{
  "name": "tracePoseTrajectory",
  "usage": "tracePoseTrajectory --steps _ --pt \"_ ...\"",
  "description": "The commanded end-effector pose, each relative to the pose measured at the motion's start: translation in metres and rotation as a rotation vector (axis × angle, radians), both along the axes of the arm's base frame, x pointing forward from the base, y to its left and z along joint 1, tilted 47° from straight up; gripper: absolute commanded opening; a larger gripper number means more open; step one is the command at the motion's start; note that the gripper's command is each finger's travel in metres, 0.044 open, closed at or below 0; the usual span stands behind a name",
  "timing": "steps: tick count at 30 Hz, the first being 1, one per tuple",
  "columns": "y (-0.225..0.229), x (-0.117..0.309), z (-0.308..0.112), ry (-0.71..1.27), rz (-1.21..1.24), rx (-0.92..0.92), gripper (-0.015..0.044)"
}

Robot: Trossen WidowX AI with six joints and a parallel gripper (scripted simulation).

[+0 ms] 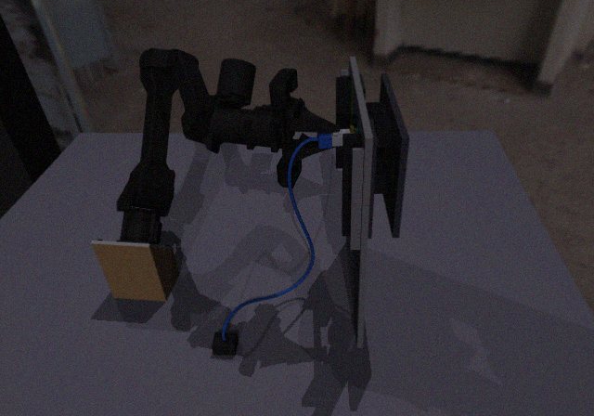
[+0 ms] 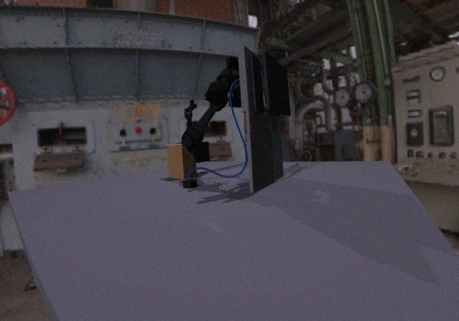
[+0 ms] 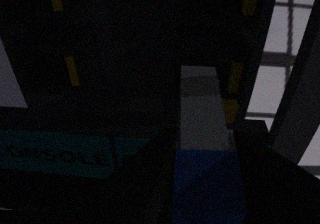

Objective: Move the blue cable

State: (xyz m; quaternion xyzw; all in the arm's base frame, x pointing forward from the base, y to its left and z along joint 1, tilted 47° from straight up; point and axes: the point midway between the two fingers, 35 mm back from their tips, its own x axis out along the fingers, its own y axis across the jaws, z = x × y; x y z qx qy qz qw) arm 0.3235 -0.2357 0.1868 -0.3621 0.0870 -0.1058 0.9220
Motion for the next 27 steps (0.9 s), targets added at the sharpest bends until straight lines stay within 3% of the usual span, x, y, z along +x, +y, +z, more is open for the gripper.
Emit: tracePoseTrajectory --steps 1,27 --pt "0.000 -0.003 0.000 0.000 0.000 -0.007 0.0000" --pt "0.001 -0.018 -0.002 0.001 0.000 -0.007 0.0000"
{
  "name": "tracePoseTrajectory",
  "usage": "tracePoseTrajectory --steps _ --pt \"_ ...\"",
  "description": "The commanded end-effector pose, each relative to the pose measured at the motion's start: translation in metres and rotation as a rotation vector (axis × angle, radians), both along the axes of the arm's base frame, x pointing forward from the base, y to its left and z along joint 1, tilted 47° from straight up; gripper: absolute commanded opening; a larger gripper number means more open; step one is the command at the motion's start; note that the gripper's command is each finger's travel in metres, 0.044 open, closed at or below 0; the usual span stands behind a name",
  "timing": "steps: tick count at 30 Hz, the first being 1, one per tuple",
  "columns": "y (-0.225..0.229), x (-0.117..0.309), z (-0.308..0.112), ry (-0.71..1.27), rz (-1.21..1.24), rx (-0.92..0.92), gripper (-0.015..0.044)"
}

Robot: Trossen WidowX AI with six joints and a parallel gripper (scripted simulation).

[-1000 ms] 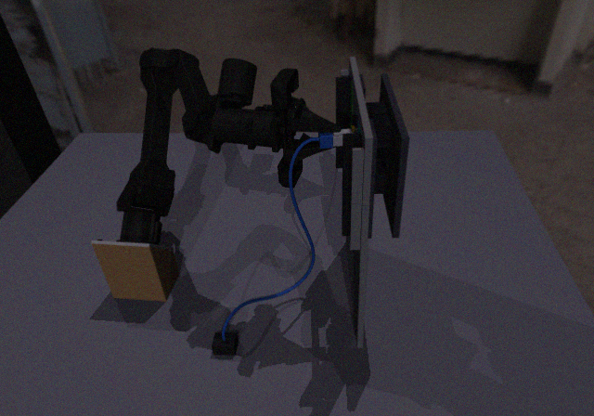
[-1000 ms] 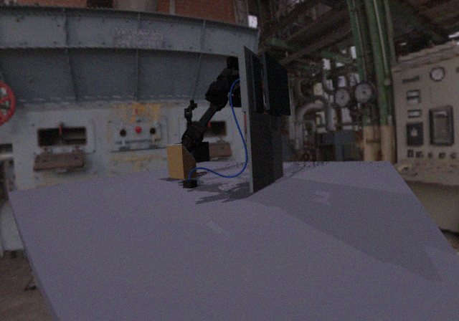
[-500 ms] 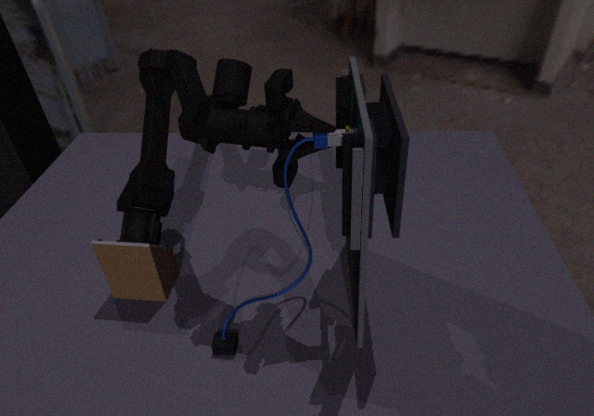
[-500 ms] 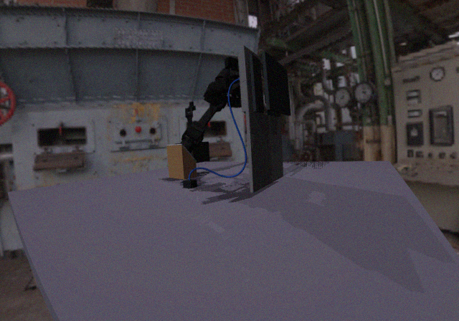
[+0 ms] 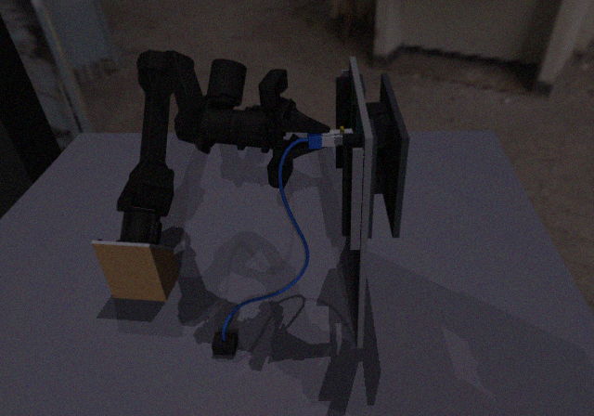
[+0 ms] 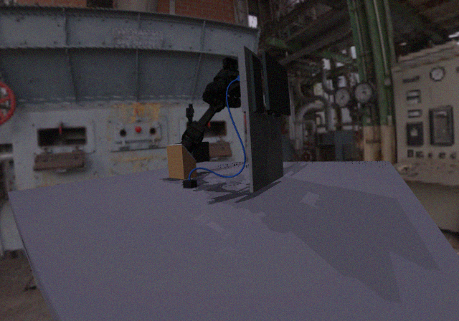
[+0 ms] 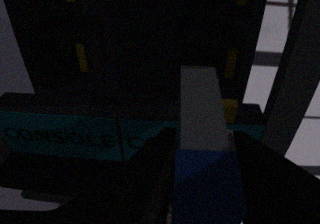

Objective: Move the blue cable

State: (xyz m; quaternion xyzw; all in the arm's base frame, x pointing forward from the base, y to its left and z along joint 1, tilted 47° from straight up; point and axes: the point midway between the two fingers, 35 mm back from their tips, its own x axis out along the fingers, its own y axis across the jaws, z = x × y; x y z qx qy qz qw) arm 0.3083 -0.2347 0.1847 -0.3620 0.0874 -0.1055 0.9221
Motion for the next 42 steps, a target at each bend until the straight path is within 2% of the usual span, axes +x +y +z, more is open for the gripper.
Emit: tracePoseTrajectory --steps 1,42 --pt "0.000 -0.004 0.000 0.000 -0.001 -0.007 0.0000" --pt "0.002 -0.026 -0.002 0.001 -0.001 -0.007 0.0000"
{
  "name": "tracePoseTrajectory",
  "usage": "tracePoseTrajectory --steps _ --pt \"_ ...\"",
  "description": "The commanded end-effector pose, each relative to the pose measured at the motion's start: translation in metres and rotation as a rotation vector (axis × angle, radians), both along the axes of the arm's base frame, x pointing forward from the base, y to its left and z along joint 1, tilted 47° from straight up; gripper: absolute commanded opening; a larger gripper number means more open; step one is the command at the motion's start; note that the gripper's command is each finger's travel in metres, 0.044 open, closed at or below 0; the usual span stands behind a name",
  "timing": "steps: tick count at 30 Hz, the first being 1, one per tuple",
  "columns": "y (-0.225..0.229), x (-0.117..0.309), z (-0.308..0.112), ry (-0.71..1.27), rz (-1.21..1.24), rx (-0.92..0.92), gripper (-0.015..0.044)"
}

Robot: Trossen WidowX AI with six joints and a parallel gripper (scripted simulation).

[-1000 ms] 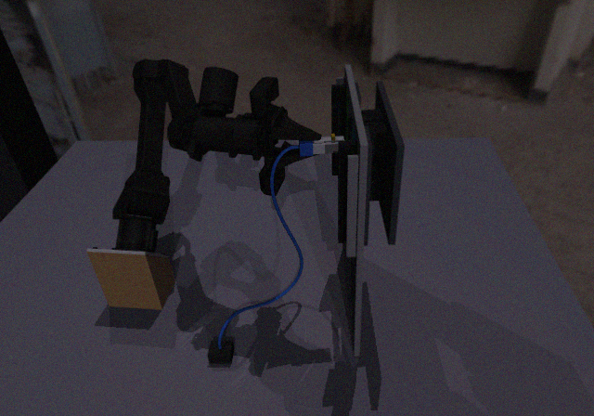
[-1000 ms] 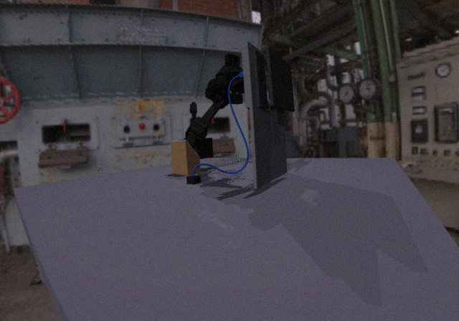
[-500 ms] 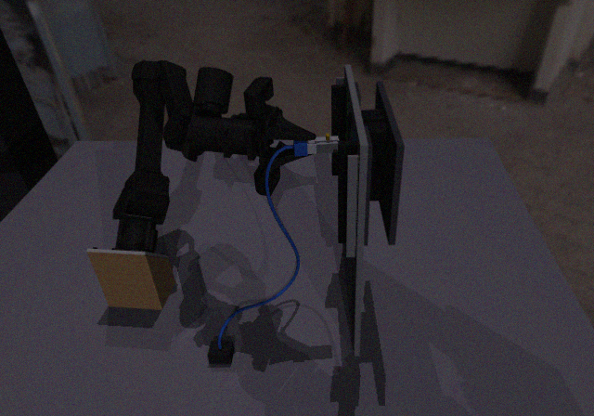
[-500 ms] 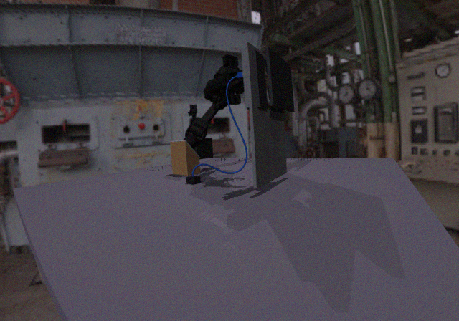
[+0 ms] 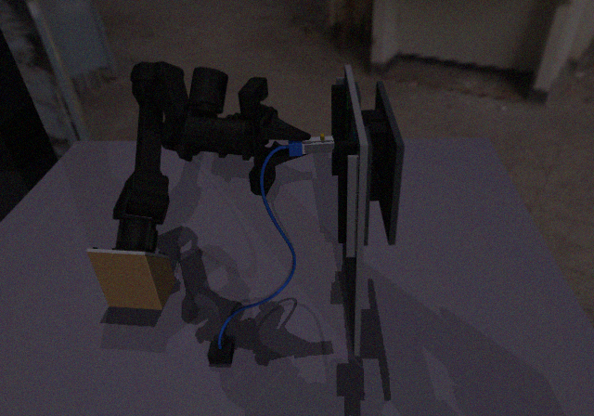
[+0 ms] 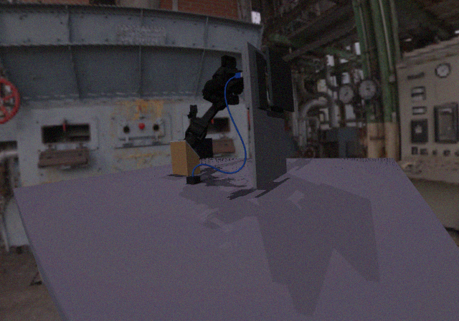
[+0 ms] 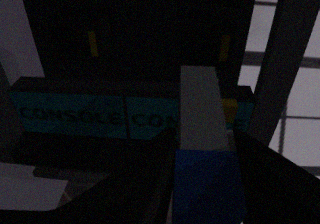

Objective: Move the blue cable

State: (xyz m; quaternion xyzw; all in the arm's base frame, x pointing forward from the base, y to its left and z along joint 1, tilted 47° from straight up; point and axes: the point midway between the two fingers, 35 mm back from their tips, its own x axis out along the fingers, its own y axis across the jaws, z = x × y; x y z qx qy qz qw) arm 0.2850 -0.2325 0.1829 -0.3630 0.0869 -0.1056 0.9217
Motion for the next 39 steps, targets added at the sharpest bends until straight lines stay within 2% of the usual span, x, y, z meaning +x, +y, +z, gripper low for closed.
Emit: tracePoseTrajectory --steps 1,7,22,39 --pt "0.000 -0.004 0.000 0.002 -0.001 -0.005 0.0000" --pt "0.005 -0.002 -0.007 0.002 -0.001 -0.005 0.0000" --pt "0.061 0.010 -0.060 0.000 -0.001 -0.003 0.0000" --pt "0.063 0.016 -0.060 0.024 -0.035 0.002 0.0000"
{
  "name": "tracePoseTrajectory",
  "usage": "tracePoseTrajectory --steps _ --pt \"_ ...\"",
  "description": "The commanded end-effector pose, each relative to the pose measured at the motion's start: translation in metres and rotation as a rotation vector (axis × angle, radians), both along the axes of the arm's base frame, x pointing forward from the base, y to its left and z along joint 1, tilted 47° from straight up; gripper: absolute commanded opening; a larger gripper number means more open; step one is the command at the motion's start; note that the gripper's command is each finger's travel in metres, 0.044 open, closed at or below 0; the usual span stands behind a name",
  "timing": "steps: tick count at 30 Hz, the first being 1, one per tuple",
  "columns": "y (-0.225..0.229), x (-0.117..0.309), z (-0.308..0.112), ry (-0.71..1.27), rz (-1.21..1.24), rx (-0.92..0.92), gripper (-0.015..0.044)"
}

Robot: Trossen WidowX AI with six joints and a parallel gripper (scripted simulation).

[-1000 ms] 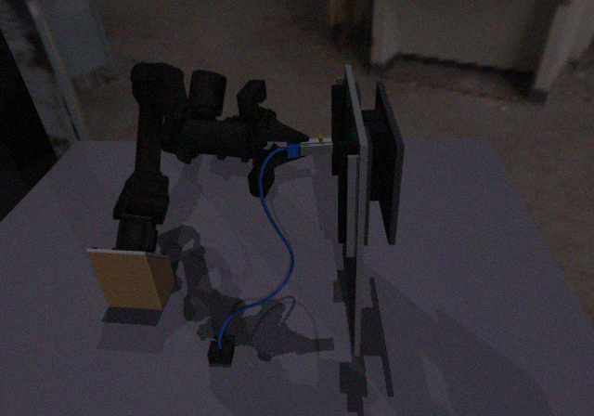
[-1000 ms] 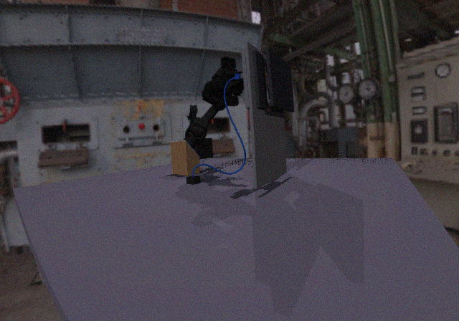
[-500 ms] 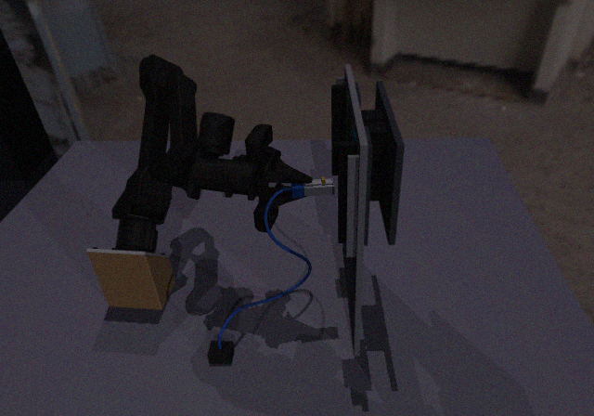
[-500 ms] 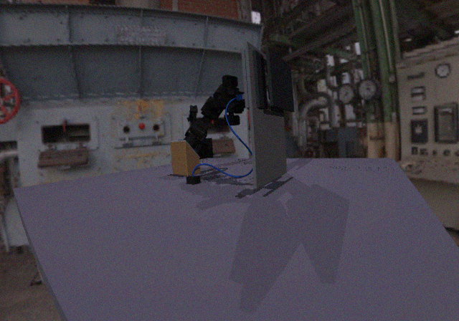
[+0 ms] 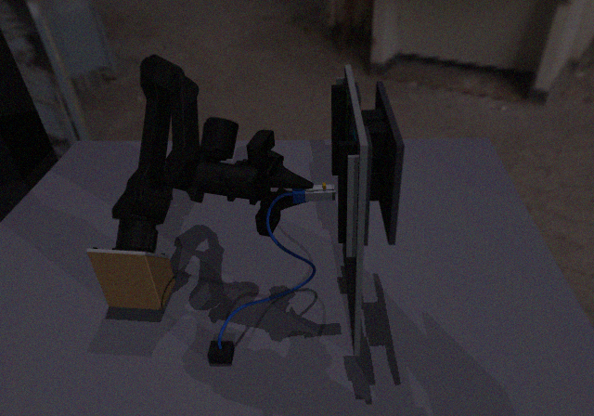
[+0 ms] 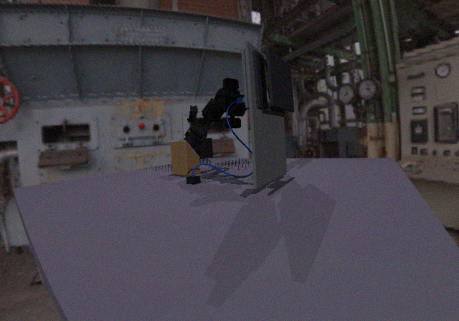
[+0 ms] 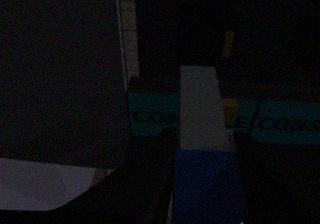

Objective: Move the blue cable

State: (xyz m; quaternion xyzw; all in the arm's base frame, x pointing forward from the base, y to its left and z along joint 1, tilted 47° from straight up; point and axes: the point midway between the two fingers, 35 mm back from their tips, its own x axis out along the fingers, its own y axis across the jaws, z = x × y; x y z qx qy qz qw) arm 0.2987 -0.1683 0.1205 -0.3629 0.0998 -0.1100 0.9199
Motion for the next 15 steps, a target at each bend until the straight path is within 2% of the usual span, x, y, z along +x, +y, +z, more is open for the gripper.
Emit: tracePoseTrajectory --steps 1,15 --pt "-0.0008 0.0031 0.0026 0.006 -0.021 0.002 0.0000" --pt "0.0001 0.0098 0.0058 0.016 -0.048 0.006 0.0000"
